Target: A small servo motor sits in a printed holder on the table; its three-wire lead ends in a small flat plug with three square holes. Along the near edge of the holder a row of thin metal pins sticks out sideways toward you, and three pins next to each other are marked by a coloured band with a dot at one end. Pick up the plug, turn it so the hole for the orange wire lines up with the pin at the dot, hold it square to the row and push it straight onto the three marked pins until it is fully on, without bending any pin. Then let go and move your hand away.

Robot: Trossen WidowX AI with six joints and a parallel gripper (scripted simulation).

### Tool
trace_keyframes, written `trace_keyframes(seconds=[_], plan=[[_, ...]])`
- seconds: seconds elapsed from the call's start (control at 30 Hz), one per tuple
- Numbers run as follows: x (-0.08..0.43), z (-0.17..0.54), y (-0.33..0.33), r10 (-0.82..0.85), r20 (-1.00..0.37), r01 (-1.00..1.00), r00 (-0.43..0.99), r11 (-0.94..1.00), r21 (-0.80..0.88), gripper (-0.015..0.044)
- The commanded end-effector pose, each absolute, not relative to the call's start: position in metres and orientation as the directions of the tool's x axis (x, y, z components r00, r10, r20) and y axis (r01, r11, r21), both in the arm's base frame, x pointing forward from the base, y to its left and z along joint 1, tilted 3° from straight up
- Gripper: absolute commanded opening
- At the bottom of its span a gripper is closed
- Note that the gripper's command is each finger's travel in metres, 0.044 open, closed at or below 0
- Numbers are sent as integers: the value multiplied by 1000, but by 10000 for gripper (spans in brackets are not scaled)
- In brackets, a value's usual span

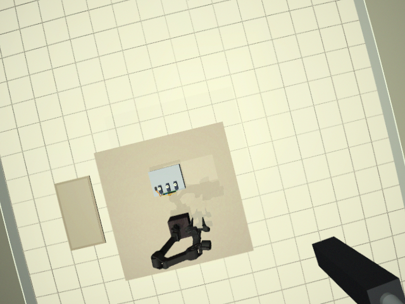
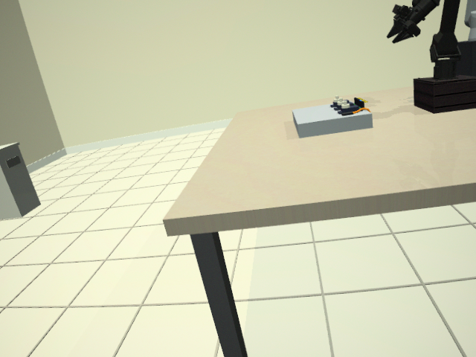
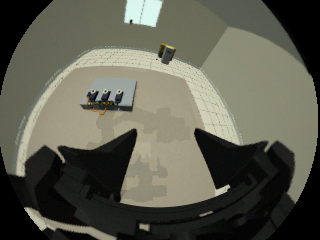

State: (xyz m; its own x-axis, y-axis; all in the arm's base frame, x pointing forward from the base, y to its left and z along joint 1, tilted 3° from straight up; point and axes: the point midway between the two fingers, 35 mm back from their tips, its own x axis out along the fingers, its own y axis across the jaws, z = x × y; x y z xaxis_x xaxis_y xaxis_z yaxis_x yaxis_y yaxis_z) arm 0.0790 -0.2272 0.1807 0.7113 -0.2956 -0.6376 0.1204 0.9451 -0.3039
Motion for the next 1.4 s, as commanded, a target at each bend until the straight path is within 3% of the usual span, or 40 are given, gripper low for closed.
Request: trace_keyframes(seconds=[0.0, 0.33, 0.83, 1.37], plan=[[79, 181, -227, -295, -638, 120, 711, 945, -304, 374], [100, 179, -227, -279, -658, 82, 700, 946, -313, 115], [167, 188, -214, -259, -650, -1, 714, 928, -372, 115], [235, 212, -183, -275, -545, 13, 792, 900, -435, 115]])
